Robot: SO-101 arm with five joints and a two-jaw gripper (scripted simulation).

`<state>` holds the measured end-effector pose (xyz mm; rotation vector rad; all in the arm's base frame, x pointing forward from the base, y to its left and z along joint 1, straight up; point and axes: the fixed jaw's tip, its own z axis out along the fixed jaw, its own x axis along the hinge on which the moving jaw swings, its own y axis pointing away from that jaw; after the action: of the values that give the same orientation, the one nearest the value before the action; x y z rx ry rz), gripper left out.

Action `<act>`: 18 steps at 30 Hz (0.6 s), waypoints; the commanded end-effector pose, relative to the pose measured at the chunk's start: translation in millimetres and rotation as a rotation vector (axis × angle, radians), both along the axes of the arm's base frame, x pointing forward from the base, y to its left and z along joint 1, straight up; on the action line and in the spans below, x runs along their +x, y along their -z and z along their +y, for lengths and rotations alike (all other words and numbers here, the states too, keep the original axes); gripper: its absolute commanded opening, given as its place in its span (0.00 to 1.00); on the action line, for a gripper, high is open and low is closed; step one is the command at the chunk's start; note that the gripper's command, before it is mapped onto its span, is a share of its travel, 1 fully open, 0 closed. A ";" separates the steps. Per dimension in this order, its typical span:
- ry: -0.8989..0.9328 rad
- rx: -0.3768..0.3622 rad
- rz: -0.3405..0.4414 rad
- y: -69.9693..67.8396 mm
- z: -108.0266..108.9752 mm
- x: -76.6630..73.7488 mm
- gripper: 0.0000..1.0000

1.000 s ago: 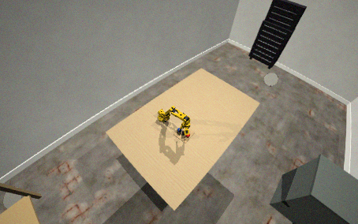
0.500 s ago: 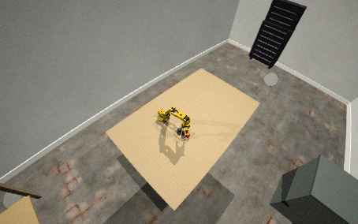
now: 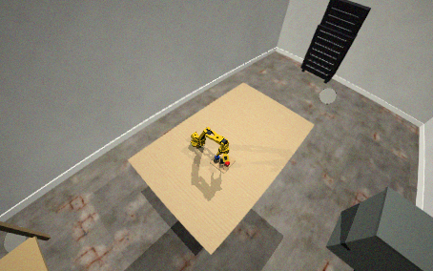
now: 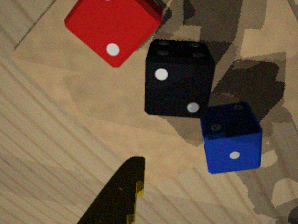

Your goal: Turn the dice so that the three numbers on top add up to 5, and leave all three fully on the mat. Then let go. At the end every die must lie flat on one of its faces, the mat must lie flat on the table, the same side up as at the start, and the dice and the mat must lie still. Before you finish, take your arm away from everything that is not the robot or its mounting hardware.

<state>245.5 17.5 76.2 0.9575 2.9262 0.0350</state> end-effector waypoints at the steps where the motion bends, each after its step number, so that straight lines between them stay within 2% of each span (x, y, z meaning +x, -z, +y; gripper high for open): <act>1: -0.051 -0.003 -0.081 -21.8 -3.9 -4.0 0.36; 4: -0.101 -0.010 -0.091 -26.7 -5.7 -10.1 0.36; 11: -0.305 -0.045 -0.133 -41.6 -12.0 -36.6 0.36; 17: -0.468 -0.081 -0.163 -47.5 -16.1 -59.4 0.36; 18: -0.468 -0.081 -0.163 -47.5 -16.1 -59.4 0.36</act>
<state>193.4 4.5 109.3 0.3070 2.9781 0.0179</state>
